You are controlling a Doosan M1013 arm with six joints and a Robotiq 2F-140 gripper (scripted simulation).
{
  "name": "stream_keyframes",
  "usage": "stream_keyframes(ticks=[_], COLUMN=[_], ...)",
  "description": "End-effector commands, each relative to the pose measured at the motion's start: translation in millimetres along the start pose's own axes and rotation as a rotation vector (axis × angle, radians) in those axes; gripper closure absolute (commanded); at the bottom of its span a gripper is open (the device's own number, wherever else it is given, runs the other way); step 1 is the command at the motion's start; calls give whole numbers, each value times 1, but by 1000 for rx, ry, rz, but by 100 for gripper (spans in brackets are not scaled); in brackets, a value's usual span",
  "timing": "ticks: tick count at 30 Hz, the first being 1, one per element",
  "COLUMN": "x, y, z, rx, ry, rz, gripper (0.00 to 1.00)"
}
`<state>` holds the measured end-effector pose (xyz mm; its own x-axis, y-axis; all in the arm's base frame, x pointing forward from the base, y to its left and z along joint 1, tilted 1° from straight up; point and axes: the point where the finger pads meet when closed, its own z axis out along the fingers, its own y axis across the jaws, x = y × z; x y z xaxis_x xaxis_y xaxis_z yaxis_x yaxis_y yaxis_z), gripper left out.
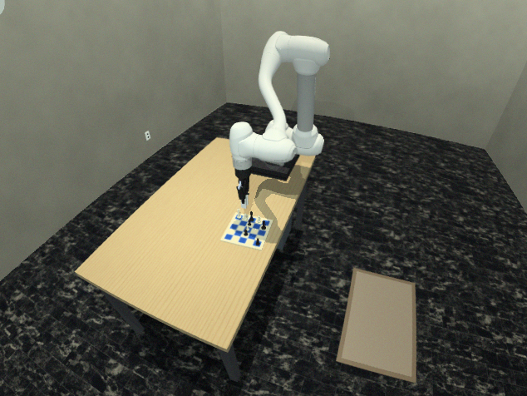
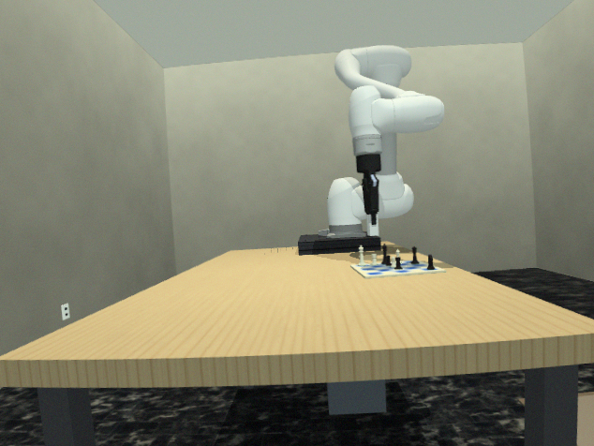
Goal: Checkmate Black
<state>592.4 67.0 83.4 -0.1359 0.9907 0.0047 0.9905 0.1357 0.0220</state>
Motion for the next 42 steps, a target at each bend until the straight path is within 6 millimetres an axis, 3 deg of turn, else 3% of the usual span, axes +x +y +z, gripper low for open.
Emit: stream_keyframes(ticks=[1,4,5,30,42], x=[0,0,0,0,0], y=[0,0,0,0,0], z=[-8,-9,-9,-10,-43], rx=[0,0,0,0,0], ry=[0,0,0,0,0], rz=[0,0,0,0,0], gripper=[78,78,0,0,0])
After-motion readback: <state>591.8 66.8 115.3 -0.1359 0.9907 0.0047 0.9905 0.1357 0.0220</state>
